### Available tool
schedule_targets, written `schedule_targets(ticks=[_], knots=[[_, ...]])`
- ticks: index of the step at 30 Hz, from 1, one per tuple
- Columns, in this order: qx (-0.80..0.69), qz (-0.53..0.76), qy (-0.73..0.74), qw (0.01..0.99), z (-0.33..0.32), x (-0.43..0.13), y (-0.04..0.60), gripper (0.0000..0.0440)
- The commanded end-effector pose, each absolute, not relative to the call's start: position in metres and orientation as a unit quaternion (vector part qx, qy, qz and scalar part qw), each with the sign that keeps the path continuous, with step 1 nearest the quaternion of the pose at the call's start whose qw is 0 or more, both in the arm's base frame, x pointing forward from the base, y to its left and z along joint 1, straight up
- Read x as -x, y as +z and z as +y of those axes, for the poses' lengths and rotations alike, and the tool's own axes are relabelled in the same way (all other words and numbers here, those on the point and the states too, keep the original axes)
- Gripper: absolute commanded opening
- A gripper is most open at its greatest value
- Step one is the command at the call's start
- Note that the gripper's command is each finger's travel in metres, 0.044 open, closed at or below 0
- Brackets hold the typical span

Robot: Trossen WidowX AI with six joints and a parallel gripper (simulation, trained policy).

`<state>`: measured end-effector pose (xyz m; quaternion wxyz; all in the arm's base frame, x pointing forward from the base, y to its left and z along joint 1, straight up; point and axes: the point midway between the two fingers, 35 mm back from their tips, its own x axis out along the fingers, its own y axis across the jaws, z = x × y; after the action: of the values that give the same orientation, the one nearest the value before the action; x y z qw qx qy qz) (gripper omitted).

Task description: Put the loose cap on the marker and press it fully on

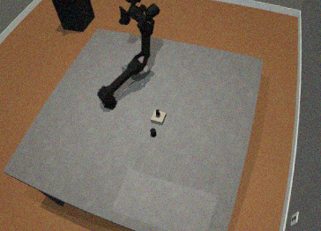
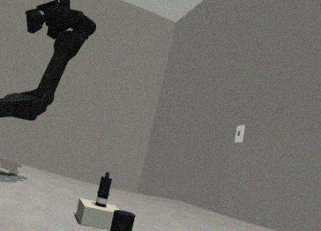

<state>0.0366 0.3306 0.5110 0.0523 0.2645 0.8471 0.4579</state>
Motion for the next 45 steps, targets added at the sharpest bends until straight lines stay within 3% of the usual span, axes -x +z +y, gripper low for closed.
schedule_targets(ticks=[1,26,45], knots=[[-0.256,0.841,0.476,0.038,0.319,-0.025,0.520,0.0261],[-0.190,0.818,0.538,-0.070,0.263,0.025,0.558,0.0320],[-0.124,0.805,0.562,-0.144,0.211,0.057,0.577,0.0320]])
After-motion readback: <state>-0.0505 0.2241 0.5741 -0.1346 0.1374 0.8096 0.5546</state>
